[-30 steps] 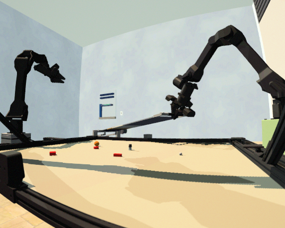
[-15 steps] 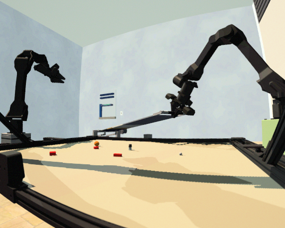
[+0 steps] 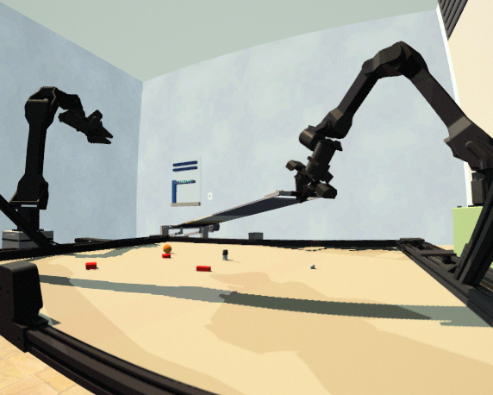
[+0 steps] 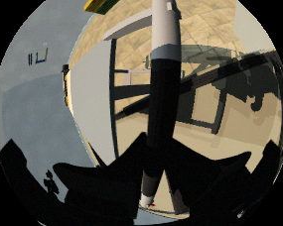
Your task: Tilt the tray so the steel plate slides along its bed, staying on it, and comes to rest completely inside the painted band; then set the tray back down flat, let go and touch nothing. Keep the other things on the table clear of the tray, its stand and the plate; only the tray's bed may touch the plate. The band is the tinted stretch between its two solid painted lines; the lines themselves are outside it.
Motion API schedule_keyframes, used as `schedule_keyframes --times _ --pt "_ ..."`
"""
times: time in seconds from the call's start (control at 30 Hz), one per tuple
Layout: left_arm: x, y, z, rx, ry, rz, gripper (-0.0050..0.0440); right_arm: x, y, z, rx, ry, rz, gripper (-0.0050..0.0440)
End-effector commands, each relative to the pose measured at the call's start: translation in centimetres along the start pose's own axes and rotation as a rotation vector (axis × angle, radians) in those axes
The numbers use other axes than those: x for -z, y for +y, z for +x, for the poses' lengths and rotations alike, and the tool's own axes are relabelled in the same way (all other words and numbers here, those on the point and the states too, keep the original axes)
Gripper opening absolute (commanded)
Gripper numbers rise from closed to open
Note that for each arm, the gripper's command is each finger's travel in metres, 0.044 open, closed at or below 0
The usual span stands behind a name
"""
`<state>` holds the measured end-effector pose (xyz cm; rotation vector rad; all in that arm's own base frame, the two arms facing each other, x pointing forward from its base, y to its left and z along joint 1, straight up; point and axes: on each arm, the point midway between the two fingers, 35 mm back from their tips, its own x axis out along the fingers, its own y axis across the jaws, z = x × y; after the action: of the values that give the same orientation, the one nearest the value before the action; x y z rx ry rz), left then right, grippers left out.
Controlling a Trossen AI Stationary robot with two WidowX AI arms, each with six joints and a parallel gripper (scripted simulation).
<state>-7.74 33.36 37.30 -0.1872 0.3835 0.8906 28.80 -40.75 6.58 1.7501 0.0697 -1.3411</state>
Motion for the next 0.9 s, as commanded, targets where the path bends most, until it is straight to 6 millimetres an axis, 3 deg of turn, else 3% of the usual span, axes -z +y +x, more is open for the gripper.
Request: schedule_keyframes --times 0.0,0.23,0.43,0.53,0.87 --pt "-0.1 -0.1 0.0 0.002 -0.003 0.002 0.0440 -0.1 2.5 -1.7 -0.076 -0.005 -0.001 0.0000" --pt "-0.1 -0.1 0.0 0.002 -0.003 0.002 0.0440 -0.1 2.8 -1.9 -0.079 -0.005 -0.001 0.0000" --pt "-0.1 -0.1 0.0 0.002 -0.003 0.002 0.0440 -0.1 1.4 -0.7 -0.080 -0.005 -0.001 0.0000" --pt "-0.1 -0.1 0.0 0.002 -0.003 0.002 0.0440 -0.1 -2.1 2.8 -0.043 -0.005 -0.001 0.0000" --pt "-0.1 -0.1 0.0 0.002 -0.003 0.002 0.0440 -0.1 -1.7 2.4 -0.013 -0.005 -0.001 0.0000"
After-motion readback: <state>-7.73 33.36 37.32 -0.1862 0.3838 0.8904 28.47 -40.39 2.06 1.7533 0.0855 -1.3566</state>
